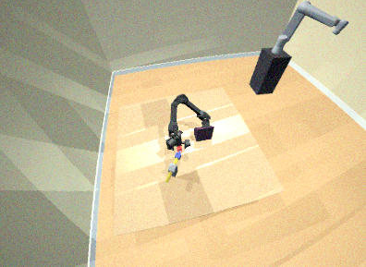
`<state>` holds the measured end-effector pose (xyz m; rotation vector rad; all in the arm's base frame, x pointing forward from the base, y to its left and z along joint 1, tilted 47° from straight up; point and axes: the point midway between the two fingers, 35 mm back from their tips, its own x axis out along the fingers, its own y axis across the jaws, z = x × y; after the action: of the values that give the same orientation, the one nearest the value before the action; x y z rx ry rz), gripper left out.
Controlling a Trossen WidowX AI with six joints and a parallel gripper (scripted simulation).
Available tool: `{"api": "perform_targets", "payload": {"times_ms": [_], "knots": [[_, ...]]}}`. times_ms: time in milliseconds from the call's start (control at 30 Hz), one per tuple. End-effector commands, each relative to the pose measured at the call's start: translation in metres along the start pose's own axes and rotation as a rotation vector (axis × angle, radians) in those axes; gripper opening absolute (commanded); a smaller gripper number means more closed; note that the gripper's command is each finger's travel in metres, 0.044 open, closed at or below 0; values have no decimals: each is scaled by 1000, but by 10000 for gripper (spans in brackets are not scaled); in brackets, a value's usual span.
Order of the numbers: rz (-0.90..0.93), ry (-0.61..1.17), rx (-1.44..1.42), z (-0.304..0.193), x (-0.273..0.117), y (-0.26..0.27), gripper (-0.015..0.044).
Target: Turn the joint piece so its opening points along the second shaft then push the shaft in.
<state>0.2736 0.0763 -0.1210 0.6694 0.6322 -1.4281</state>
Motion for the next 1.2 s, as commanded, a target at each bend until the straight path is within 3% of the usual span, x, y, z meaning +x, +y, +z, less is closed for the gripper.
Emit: {"api": "perform_targets", "payload": {"times_ms": [0,233,1167], "knots": [[3,-5,-6,0,2,-1,361],[3,-5,-6,0,2,-1,182],[3,-5,-6,0,2,-1,182]]}}
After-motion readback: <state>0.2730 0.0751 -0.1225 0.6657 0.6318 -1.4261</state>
